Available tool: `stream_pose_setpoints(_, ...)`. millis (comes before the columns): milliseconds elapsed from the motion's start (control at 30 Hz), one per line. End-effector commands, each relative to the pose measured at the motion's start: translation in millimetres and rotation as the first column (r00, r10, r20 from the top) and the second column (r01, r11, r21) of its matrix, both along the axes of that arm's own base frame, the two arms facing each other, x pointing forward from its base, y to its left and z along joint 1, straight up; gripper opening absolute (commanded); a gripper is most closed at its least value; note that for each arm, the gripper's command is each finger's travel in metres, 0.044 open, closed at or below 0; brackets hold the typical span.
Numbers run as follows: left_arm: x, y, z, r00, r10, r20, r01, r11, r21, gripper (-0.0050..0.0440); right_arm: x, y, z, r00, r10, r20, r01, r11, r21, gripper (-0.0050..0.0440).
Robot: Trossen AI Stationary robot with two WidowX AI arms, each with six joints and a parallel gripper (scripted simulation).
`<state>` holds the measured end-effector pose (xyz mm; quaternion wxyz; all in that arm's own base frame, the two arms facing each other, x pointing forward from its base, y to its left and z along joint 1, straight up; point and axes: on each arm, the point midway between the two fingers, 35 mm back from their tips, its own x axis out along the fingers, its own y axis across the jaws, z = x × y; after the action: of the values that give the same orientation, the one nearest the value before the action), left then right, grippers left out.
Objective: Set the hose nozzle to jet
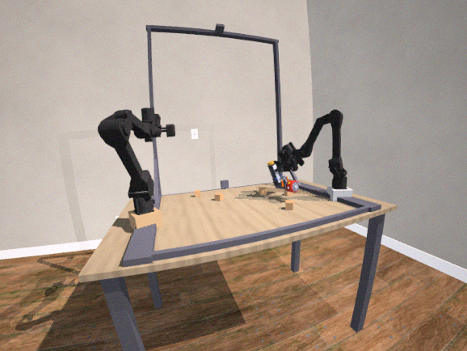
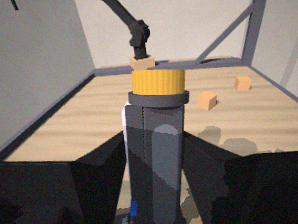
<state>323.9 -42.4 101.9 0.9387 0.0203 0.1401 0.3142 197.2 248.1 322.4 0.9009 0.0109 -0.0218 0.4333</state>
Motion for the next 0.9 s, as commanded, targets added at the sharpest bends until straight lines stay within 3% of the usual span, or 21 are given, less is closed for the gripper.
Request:
stream_pose_setpoints(0,3.6,-1.3,18.9,0.999,0.008,0.034,-0.007,1.0,-0.011,0.017,0.0,-1.5,8.2,1.0,-0.006,0.012,0.005,1.0,0.017,0.0408)
stream_pose_setpoints(633,4.1,-1.5,43.2,0.999,0.005,0.043,-0.005,1.0,-0.014,0.017,0.0,-1.5,8.2,1.0,-0.006,0.012,0.005,1.0,0.017,0.0408)
stream_pose_setpoints(867,4.0,-1.4,39.0,0.999,0.006,0.042,-0.005,1.0,-0.014,0.017,0.0,-1.5,8.2,1.0,-0.006,0.012,0.005,1.0,0.017,0.0408)
